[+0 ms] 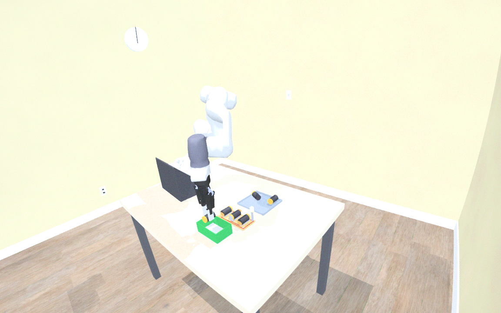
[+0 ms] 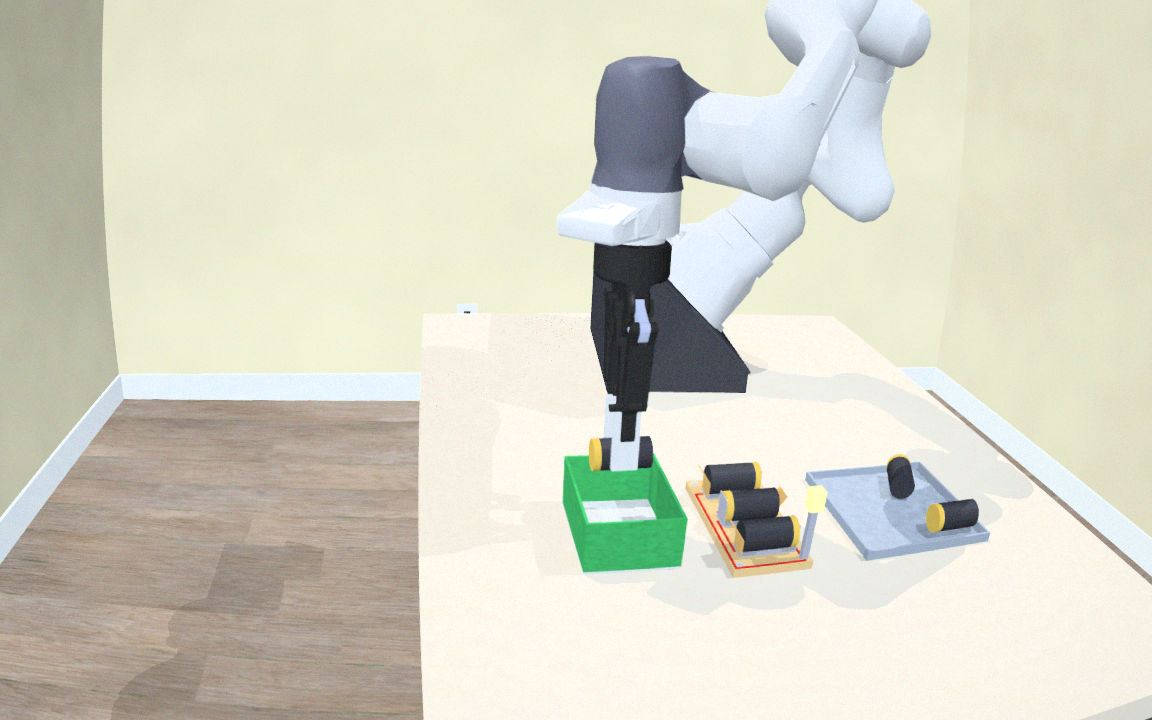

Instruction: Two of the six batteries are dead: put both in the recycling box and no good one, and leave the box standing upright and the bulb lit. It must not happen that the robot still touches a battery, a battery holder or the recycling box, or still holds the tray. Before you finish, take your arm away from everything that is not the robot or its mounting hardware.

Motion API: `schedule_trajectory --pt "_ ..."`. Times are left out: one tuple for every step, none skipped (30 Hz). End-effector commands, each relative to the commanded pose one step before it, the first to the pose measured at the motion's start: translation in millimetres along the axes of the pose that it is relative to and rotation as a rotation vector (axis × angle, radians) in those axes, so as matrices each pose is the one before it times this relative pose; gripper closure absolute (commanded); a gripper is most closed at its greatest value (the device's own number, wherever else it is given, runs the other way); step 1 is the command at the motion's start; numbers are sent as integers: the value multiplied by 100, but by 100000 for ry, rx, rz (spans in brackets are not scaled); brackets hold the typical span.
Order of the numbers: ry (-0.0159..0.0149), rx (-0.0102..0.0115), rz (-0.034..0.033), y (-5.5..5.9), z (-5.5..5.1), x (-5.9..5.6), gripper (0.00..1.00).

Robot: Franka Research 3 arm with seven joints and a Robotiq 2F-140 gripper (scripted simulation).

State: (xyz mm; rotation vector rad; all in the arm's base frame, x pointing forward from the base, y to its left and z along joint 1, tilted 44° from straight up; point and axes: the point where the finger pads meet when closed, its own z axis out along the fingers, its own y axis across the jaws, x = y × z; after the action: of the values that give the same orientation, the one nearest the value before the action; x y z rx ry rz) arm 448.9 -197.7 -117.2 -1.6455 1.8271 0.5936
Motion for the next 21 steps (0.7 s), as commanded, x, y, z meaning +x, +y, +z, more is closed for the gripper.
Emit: schedule_trajectory --pt "556 637 1626 -257 -295 144 84" --pt "0 0 79 0 0 0 84" --pt "0 0 13 0 0 0 84" --pt "0 0 0 0 0 0 84" --pt "0 0 0 0 0 0 84" --pt "0 0 0 0 0 0 84" --pt "0 0 0 0 0 0 84" --pt "0 0 0 0 0 0 84" --pt "0 0 0 -3 0 3 84" --pt "0 0 0 -17 0 17 84" --pt "0 0 0 -36 0 36 84" --pt "0 0 0 -50 0 50 84" --pt "0 0 0 -55 0 55 84" --pt "0 0 0 0 0 0 84" --pt "0 0 0 0 0 0 84" --pt "0 0 0 -49 0 50 84" --pt "0 0 0 -35 0 36 84" --pt "0 0 0 -17 0 17 84" --pt "0 0 0 -3 0 3 84" --pt "0 0 0 0 0 0 84" --pt "0 0 0 0 0 0 84"
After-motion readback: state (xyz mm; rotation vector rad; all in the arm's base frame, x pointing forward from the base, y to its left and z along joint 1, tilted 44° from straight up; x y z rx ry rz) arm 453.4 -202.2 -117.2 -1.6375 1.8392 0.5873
